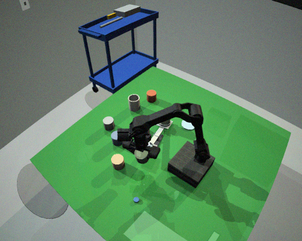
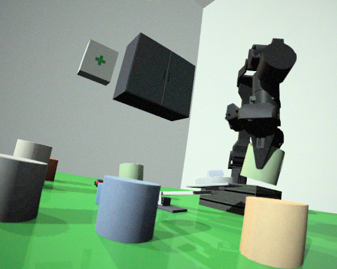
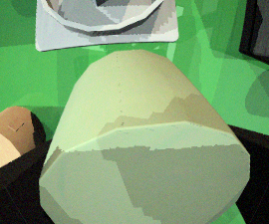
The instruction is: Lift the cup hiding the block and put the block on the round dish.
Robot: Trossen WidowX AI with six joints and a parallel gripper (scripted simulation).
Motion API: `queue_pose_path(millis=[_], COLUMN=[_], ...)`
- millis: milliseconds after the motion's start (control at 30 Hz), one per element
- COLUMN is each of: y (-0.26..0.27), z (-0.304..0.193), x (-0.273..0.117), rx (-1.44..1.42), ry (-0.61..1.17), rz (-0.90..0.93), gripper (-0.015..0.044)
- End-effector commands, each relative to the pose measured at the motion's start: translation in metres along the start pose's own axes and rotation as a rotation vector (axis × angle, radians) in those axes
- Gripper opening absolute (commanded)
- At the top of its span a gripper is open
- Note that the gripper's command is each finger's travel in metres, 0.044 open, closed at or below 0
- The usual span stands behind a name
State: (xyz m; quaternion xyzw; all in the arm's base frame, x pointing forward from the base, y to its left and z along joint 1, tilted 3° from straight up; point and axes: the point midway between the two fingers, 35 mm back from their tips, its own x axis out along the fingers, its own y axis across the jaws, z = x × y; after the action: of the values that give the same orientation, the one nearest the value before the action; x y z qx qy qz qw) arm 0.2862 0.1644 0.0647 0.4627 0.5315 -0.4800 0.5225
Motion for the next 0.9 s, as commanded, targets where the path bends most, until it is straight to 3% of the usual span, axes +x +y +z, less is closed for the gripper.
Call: queue_pose_path(millis=[0,233,633,867], y=[-0.007,-0.019,-0.02,-0.02], z=[-0.016,-0.043,-0.044,-0.044], x=[0.012,0.032,0.071,0.075], rx=[0.011,0.031,0.031,0.031], ry=[0.007,0.014,0.014,0.014], rz=[-0.003,0.0,0.0,0.0], gripper=[0.0,0.0,0.0,0.0])
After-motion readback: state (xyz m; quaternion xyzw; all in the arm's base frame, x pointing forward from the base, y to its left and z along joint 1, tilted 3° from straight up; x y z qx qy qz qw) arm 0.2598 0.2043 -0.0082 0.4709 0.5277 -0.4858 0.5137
